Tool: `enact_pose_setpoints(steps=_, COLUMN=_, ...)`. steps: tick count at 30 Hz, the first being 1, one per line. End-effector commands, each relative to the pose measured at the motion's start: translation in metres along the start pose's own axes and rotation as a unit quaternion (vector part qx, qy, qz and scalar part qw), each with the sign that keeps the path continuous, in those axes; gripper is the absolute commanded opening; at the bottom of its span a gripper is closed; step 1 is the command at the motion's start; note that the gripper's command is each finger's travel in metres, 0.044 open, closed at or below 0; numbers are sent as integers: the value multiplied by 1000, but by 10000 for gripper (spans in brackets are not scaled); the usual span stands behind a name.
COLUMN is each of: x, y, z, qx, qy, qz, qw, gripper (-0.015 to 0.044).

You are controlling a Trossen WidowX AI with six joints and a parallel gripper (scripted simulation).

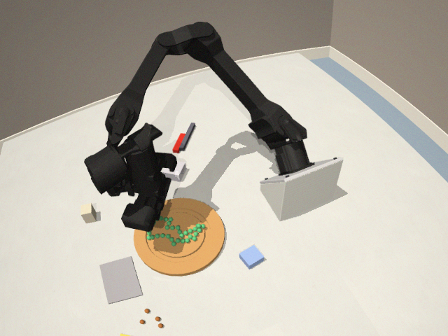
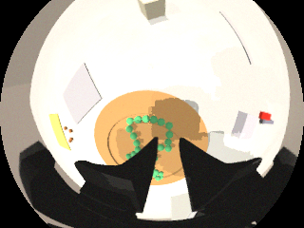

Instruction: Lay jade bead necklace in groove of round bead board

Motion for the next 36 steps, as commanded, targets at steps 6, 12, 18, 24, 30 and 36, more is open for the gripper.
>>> enact_pose_setpoints(steps=6, x=-16, y=0, z=-2, qx=4, qy=-4, qz=-1, qw=1000, gripper=120)
enact_pose_setpoints(steps=12, x=-20, y=0, z=-2, qx=4, qy=-5, qz=-1, qw=1000, gripper=120)
enact_pose_setpoints(steps=18, x=-17, y=0, z=-2, qx=1, qy=-3, qz=1, qw=1000, gripper=0)
enact_pose_setpoints(steps=24, x=-17, y=0, z=-2, qx=1, qy=-3, qz=1, qw=1000, gripper=0)
enact_pose_setpoints(steps=30, x=-17, y=0, z=-2, qx=1, qy=-3, qz=1, qw=1000, gripper=0)
enact_pose_setpoints(steps=36, x=-17, y=0, z=-2, qx=1, qy=-3, qz=1, qw=1000, gripper=0)
Point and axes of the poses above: the point midway between the two fingers, 35 mm back from their tips, its own x axis back along the fingers, its own z axis across the jaws, y = z × x, the point moved 2 cm from there along x, back along the fingers, and after that the axes turned 14 degrees about -x, right-handed, at the moved point
